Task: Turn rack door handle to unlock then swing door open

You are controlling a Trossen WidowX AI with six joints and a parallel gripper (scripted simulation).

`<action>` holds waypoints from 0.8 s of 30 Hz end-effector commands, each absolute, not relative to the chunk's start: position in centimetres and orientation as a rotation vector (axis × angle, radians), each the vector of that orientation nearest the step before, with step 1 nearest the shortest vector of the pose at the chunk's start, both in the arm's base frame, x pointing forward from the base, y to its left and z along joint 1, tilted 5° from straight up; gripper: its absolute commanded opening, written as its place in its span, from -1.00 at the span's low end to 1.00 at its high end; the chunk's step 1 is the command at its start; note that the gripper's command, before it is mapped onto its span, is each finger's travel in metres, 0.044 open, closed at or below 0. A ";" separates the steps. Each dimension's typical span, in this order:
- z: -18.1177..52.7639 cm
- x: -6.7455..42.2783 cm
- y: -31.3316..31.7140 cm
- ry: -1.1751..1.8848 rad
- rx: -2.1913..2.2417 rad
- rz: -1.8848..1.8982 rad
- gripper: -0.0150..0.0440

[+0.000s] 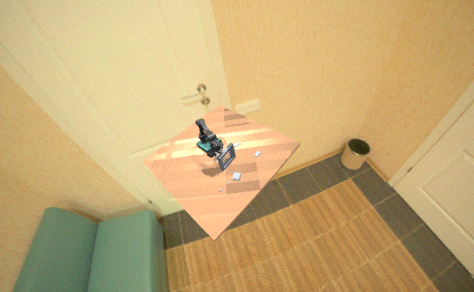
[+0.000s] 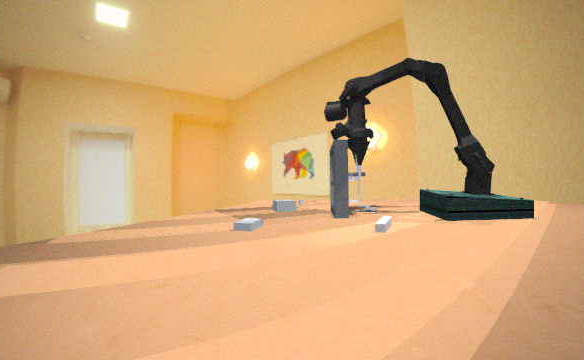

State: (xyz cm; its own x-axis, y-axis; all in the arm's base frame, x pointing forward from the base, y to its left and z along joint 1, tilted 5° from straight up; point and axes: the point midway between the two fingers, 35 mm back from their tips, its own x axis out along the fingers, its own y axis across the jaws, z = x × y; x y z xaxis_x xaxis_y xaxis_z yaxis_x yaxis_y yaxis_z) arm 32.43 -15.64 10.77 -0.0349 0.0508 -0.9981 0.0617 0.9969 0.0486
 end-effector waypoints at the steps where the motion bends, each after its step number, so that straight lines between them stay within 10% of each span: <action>1: 10.8 32.4 -15.7 1.605 0.084 -0.017 -0.16; 24: 10.8 32.4 -15.7 1.595 0.293 -0.233 -0.46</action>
